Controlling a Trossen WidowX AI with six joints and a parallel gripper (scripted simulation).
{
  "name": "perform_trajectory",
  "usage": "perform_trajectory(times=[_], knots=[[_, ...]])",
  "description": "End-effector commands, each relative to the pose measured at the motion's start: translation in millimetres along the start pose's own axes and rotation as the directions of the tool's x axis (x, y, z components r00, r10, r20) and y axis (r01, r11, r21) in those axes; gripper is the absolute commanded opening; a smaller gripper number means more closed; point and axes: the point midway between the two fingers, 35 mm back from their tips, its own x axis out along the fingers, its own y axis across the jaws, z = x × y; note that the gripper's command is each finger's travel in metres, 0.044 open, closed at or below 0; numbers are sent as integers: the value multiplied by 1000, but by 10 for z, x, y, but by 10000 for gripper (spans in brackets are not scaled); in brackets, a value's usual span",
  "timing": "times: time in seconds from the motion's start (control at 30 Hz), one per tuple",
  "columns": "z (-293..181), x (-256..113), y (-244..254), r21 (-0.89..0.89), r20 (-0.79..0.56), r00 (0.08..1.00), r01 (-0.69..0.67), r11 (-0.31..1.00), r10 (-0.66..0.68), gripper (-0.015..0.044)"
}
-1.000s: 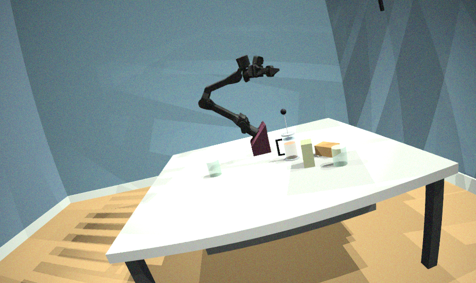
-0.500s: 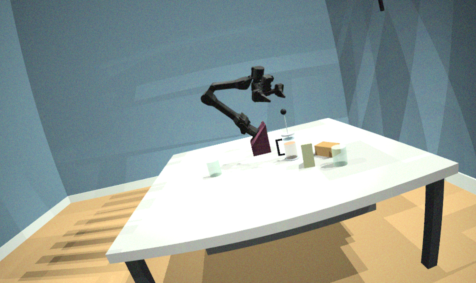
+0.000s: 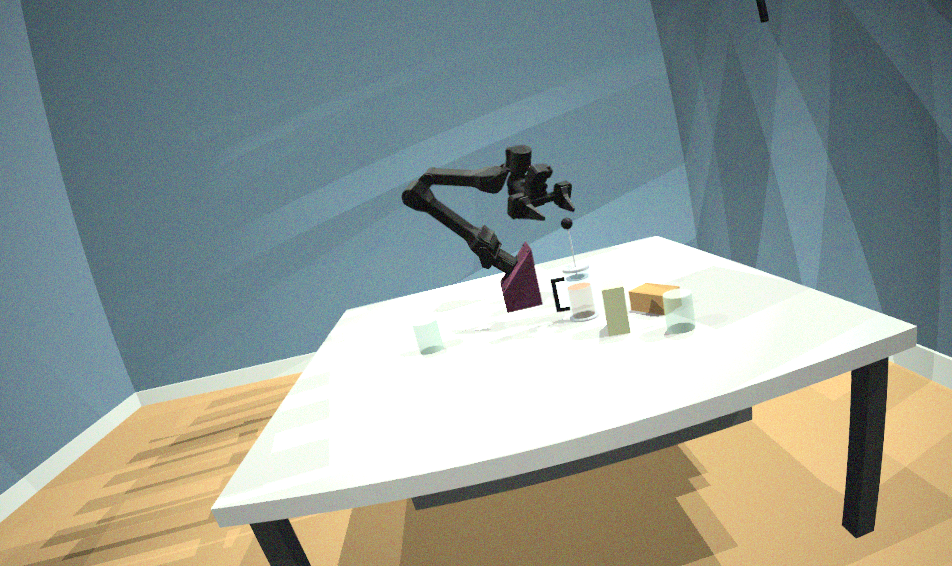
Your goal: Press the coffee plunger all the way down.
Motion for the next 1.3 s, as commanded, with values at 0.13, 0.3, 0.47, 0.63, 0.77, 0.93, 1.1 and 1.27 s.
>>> perform_trajectory(times=[0.13,0.3,0.47,0.63,0.77,0.93,1.1,1.27], knots=[[-33,144,5,-6,-8,1000,-2,1000,2,440],[-35,224,4,-6,-7,1000,-1,1000,1,440],[-38,303,1,-6,-6,1000,0,1000,0,440],[-43,357,-3,-6,-5,1000,0,1000,0,440],[-43,357,-3,-6,-5,1000,0,1000,0,335],[-43,357,-3,-6,-5,1000,0,1000,0,204],[-43,357,-3,-6,-5,1000,0,1000,0,116],[-43,357,-3,-6,-5,1000,0,1000,0,116]])
